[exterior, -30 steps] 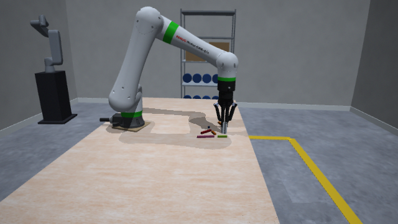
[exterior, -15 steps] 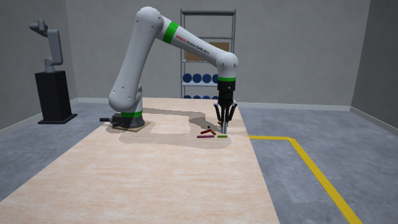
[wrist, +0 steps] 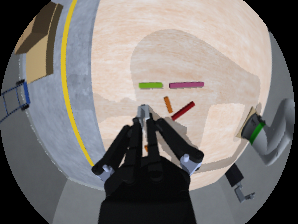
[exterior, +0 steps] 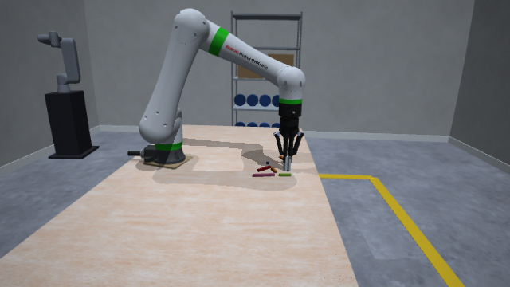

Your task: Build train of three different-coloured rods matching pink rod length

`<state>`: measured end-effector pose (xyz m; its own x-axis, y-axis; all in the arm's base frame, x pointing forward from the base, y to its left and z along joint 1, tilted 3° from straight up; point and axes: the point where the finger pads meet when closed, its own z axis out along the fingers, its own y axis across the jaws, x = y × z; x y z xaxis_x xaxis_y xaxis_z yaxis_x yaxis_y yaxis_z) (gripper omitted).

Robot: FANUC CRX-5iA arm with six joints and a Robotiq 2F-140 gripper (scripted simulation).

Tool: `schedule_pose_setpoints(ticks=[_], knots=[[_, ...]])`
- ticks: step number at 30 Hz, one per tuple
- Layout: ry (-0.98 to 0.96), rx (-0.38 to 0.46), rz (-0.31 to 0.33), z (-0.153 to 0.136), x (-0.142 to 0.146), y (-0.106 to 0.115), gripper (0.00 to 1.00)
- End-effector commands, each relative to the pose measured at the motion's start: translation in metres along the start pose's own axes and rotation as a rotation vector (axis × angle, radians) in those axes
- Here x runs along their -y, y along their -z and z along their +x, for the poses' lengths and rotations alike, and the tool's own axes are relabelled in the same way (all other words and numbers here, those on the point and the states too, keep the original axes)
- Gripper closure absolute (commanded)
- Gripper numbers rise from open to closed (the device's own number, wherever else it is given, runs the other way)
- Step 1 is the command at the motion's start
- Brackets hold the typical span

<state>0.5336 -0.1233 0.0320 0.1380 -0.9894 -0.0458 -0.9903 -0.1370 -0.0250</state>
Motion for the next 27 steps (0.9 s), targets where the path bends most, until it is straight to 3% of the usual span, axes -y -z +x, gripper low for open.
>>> schedule_pose_setpoints(ticks=[1,12,21,27], knots=[[0.0,0.0,0.0,0.0,0.0,0.0,0.97],[0.0,0.0,0.0,0.0,0.0,0.028,0.97],[0.0,0.0,0.0,0.0,0.0,0.09,0.97],[0.0,0.0,0.0,0.0,0.0,0.1,0.97]])
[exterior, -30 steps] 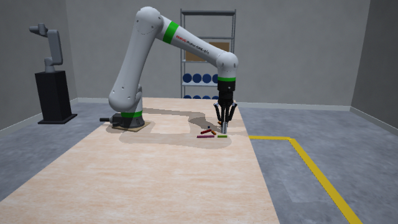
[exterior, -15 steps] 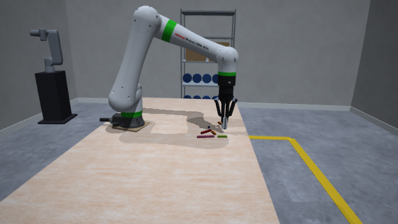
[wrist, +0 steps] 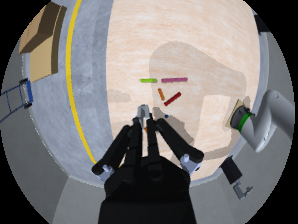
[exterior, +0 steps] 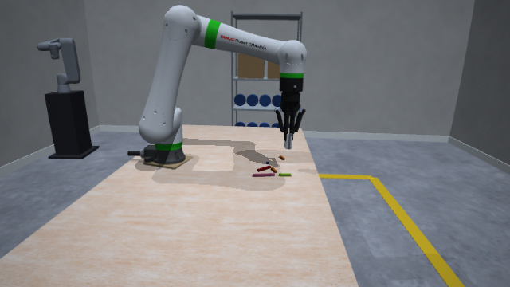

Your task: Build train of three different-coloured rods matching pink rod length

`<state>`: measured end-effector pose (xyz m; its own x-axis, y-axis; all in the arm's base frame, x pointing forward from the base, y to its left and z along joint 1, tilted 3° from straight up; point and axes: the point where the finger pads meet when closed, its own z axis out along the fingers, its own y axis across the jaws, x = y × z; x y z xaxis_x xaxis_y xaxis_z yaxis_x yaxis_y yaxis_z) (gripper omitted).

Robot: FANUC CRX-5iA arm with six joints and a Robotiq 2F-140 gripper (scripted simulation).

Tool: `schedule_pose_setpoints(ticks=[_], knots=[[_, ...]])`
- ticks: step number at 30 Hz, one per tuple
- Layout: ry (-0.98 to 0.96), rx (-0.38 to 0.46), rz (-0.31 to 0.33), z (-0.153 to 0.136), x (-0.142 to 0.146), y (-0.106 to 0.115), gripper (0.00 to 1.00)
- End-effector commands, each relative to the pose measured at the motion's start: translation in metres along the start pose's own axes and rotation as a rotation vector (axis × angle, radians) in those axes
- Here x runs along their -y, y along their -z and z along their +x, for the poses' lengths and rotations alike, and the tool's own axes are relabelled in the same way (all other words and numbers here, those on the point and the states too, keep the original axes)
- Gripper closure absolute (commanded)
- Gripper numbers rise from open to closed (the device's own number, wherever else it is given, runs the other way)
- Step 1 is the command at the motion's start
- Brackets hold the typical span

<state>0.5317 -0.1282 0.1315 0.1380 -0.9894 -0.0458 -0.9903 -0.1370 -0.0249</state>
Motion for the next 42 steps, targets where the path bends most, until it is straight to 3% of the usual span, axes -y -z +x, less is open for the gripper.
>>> schedule_pose_setpoints(ticks=[1,10,13,17,19,22,42], knots=[[0.0,0.0,0.0,0.0,0.0,0.0,0.97],[-0.019,0.0,0.0,-0.005,-0.002,0.001,0.97],[-0.166,0.0,0.0,-0.045,-0.02,0.003,0.97],[-0.276,0.0,0.0,-0.072,-0.035,0.003,0.97],[-0.276,0.0,0.0,-0.072,-0.035,0.003,0.97],[-0.404,0.0,0.0,-0.101,-0.056,0.001,0.97],[-0.415,0.0,0.0,-0.103,-0.057,-0.004,0.97]])
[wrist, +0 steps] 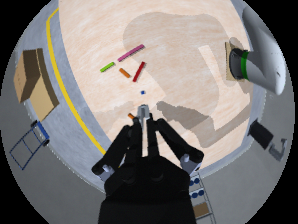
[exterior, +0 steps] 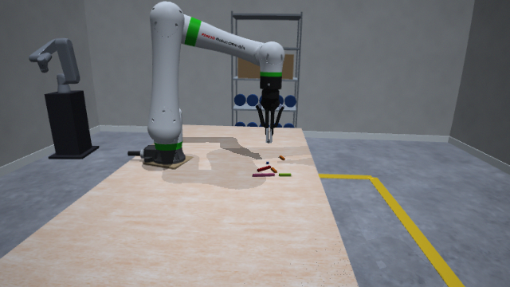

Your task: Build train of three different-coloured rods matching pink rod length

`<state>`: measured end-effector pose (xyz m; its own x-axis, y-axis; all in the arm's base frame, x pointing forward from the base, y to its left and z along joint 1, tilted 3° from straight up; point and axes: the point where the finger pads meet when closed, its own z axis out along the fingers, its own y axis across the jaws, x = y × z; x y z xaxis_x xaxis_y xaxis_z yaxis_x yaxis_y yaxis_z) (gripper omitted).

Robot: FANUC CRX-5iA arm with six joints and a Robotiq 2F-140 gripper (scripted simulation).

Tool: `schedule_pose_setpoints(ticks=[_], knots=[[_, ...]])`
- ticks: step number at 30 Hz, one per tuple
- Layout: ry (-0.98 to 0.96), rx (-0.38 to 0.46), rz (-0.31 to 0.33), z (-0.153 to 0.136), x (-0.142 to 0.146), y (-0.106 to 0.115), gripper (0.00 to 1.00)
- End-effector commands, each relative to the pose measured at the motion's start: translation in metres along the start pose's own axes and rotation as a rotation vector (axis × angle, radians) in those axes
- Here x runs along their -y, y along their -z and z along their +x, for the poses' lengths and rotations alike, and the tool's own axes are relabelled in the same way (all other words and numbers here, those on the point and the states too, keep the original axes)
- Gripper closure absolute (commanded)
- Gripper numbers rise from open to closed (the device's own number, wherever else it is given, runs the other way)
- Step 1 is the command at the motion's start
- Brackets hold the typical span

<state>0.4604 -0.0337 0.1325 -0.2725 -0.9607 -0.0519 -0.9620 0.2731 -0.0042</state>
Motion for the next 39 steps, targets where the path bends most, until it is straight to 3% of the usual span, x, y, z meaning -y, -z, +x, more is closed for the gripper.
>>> schedule_pose_setpoints(ticks=[1,23,39], knots=[[0.0,0.0,0.0,0.0,0.0,-0.004,0.97],[0.0,0.0,0.0,0.0,0.0,-0.078,0.97],[0.0,0.0,0.0,0.0,0.0,-0.085,0.97]])
